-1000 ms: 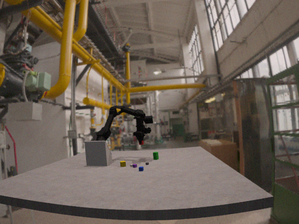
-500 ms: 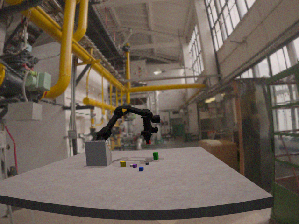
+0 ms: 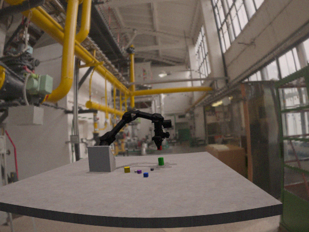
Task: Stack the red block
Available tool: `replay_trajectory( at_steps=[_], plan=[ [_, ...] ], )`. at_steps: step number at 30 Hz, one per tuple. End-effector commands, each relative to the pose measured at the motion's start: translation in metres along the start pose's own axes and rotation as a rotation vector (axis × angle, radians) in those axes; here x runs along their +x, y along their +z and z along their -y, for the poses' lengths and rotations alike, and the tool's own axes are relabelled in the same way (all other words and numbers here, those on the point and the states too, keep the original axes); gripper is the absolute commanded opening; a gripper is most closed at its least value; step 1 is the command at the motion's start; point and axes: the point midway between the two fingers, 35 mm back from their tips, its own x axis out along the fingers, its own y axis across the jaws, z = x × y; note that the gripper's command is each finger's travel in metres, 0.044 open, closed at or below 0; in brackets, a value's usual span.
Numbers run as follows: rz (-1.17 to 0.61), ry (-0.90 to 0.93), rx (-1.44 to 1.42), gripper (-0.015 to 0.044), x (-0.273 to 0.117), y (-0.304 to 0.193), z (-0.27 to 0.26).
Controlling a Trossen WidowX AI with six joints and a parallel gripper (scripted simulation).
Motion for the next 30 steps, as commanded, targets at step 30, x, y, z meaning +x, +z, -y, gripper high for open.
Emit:
replay_trajectory(
  at_steps=[30],
  plan=[
    [0.002,0.008,-0.004,0.0,0.06,0.003,-0.002]
  ],
)
